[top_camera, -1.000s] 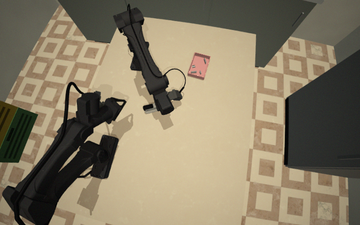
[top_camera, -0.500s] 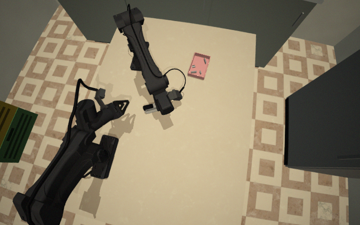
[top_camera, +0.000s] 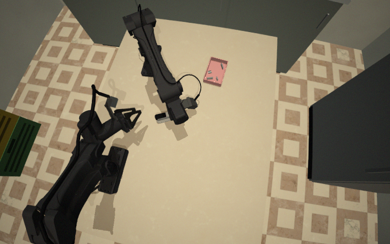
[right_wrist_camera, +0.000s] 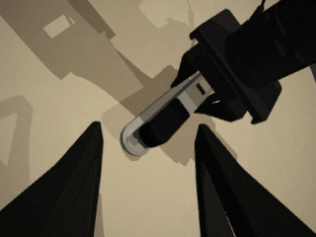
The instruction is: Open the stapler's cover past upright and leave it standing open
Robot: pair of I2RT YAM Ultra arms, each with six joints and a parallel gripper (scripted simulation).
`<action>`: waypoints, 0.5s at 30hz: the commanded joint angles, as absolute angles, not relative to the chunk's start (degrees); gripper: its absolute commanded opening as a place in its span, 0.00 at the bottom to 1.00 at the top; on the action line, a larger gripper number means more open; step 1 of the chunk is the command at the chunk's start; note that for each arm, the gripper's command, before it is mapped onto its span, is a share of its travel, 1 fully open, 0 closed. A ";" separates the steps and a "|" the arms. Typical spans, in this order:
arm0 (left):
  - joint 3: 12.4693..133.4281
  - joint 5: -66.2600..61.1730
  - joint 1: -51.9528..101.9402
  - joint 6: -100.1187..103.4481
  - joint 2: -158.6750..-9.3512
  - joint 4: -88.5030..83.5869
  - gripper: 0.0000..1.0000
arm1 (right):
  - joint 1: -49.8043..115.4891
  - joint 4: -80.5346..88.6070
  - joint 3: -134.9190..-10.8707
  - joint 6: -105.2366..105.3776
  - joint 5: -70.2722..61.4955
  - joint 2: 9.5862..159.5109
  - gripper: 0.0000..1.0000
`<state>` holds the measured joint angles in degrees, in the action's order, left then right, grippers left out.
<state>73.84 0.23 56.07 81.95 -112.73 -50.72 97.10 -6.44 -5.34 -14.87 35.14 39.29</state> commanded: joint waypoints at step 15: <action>74.70 0.01 55.87 81.82 -113.39 -50.72 0.29 | 106.42 -26.33 -3.73 21.95 61.33 61.50 0.46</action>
<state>73.84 0.23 56.07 81.95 -112.73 -50.72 105.10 -22.57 -3.60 12.16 54.68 58.00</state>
